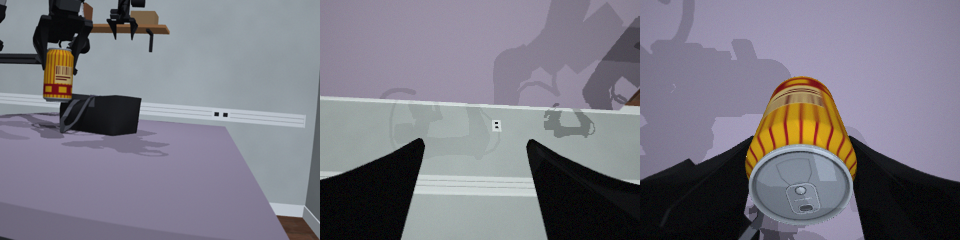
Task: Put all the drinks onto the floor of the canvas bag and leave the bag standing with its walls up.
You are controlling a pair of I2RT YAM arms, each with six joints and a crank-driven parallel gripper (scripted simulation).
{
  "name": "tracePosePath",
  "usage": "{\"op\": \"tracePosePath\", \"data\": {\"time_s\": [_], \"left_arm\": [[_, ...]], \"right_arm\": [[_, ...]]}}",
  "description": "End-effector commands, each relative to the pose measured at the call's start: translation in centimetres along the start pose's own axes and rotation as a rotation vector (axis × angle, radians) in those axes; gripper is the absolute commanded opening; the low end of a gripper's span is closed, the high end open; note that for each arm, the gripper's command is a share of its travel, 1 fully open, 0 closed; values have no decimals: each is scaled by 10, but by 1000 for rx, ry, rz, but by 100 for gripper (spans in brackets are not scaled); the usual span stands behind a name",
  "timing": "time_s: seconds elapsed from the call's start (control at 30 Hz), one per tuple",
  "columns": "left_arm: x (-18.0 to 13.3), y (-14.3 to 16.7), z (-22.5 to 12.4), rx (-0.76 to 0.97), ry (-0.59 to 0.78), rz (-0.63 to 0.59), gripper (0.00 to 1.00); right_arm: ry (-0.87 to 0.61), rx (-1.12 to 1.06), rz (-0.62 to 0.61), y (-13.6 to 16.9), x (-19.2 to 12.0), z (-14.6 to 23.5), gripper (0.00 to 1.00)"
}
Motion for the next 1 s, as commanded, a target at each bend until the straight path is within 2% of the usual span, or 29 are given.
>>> {"op": "tracePosePath", "data": {"time_s": [0.0, 0.07, 0.1, 0.2, 0.27, 0.4, 0.43, 0.5, 0.7, 0.97], "left_arm": [[-8, 1, 1, 1, -22, -7, 91], [-8, 1, 1, 1, -22, -7, 91], [-8, 1, 1, 1, -22, -7, 91], [-8, 1, 1, 1, -22, -7, 91], [-8, 2, 1, -2, -19, -7, 91], [-8, 2, 1, -2, -19, -7, 91], [-8, 2, 1, -2, -19, -7, 91], [-8, 2, 1, -2, -19, -7, 91], [-8, 2, 1, -2, -19, -7, 91], [-7, 3, 0, -5, -16, -6, 91]], "right_arm": [[-29, 31, -120, -31, -15, 6, 74], [-31, 32, -122, -31, -16, 7, 74], [-24, 25, -99, -20, -13, 5, 74], [-29, 28, -113, -27, -15, 6, 74], [-26, 23, -94, -17, -13, 5, 74], [-30, 32, -117, -30, -15, 7, 74], [-23, 20, -74, -23, -21, 7, 74], [-21, 18, -69, -25, -26, 6, 74], [-36, 28, -113, -41, -38, 9, 74], [-22, 21, -74, -42, -55, 5, 74]]}}
Point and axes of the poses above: on each arm, the point where the finger pads meet when closed, its own x axis out along the fingers, its own z axis across the jaws, y = z × x, the point moved 7 cm from there along -x, back along the fingers, and after that the axes turned 7 degrees about -x, right-handed, at the moved point
